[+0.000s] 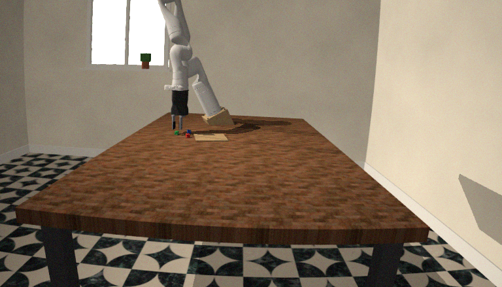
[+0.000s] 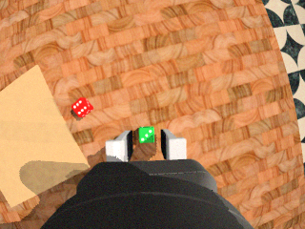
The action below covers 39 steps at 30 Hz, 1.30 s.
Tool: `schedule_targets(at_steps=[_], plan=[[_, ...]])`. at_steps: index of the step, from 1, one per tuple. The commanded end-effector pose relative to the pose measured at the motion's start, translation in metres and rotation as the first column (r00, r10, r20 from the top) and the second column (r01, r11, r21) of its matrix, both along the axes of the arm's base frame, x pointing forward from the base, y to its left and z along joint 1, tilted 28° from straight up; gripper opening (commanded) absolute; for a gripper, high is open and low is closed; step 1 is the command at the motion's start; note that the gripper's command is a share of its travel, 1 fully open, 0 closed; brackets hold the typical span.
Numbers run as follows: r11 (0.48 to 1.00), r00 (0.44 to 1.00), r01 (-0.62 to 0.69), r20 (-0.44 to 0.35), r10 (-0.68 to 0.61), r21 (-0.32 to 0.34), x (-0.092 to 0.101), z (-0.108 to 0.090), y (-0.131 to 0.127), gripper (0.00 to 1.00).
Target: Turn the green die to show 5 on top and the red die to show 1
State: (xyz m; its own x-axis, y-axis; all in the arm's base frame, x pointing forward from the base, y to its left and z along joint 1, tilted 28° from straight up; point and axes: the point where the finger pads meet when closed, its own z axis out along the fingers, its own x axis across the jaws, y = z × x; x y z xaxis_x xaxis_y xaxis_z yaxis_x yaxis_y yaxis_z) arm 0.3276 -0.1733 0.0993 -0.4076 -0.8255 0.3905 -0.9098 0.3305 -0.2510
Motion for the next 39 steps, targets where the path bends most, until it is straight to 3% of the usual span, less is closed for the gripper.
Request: schedule_targets(at_steps=[1,22,39], plan=[[1.0,1.0,-0.001,0.001,0.001,0.0,0.0,0.0,0.0,0.64],[1.0,1.0,-0.001,0.001,0.001,0.0,0.0,0.0,0.0,0.64],[1.0,1.0,-0.001,0.001,0.001,0.0,0.002,-0.014,-0.007,0.64]])
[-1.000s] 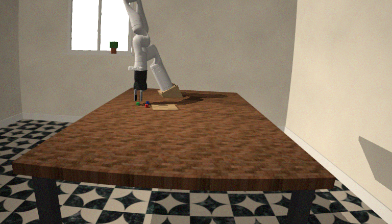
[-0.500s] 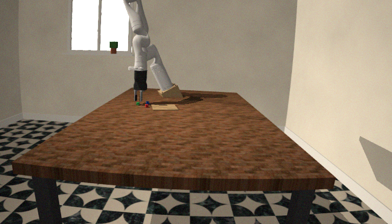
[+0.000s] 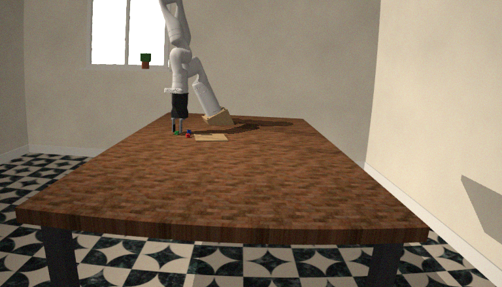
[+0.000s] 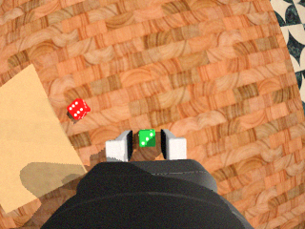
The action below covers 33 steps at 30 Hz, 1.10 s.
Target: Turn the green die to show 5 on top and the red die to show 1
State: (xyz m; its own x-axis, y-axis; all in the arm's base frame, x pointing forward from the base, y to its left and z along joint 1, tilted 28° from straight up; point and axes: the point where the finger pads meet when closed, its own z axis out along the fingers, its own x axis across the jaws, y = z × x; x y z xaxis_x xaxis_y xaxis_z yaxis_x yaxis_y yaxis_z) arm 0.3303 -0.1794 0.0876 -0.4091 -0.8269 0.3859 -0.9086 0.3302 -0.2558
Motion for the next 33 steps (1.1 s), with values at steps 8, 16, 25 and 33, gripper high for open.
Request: schedule_targets(at_steps=[8,16,25,33], plan=[[1.0,1.0,0.0,-0.005,0.0,-0.002,-0.0008,-0.0058,-0.0028,0.64],[1.0,1.0,0.0,-0.005,0.0,-0.002,-0.0008,-0.0058,-0.0029,0.64],[1.0,1.0,0.0,-0.005,0.0,-0.002,-0.0008,-0.0058,-0.0029,0.64],[1.0,1.0,0.0,-0.005,0.0,-0.002,-0.0008,-0.0058,-0.0029,0.64]])
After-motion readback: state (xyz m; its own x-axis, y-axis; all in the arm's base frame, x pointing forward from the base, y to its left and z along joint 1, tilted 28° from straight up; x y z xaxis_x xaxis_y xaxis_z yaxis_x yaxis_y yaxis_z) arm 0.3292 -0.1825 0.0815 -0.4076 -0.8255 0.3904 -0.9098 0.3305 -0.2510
